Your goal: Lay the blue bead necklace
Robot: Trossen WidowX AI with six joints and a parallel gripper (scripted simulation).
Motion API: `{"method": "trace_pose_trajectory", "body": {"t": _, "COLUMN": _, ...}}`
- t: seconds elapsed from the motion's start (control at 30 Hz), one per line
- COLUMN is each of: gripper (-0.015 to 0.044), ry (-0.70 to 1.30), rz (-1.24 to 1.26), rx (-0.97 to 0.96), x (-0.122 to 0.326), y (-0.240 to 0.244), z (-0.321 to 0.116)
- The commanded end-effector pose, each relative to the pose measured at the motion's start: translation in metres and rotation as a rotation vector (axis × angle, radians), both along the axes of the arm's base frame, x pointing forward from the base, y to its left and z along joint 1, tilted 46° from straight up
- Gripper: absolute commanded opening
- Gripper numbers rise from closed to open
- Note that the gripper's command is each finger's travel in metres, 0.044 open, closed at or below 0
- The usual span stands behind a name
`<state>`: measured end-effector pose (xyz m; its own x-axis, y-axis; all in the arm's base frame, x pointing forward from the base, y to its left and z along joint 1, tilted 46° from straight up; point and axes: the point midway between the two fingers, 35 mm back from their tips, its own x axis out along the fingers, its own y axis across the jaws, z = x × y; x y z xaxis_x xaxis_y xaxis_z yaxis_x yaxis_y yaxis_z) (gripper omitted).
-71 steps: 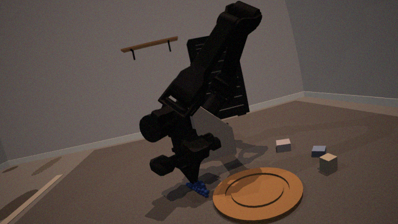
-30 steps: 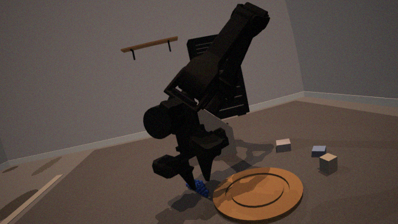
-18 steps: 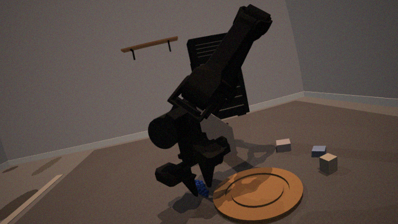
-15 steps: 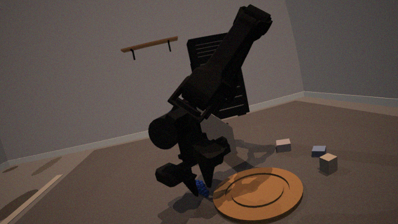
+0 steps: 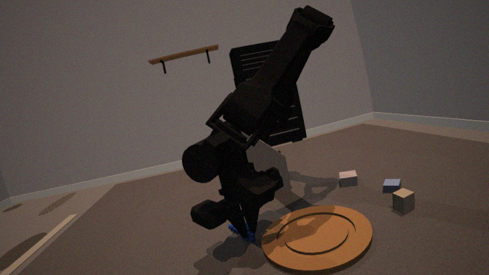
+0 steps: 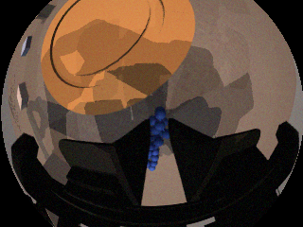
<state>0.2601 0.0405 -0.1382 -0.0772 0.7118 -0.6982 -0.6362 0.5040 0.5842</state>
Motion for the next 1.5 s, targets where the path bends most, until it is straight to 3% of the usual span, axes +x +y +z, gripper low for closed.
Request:
{"method": "trace_pose_trajectory", "body": {"t": 0.0, "gripper": 0.0, "ry": -0.001, "rz": 0.001, "rx": -0.001, "x": 0.0, "y": 0.0, "z": 0.0}}
{"method": "trace_pose_trajectory", "body": {"t": 1.0, "gripper": 0.0, "ry": -0.001, "rz": 0.001, "rx": -0.001, "x": 0.0, "y": -0.001, "z": 0.0}}
{"method": "trace_pose_trajectory", "body": {"t": 1.47, "gripper": 0.0, "ry": 0.001, "rz": -0.004, "rx": -0.001, "x": 0.004, "y": -0.016, "z": 0.02}}
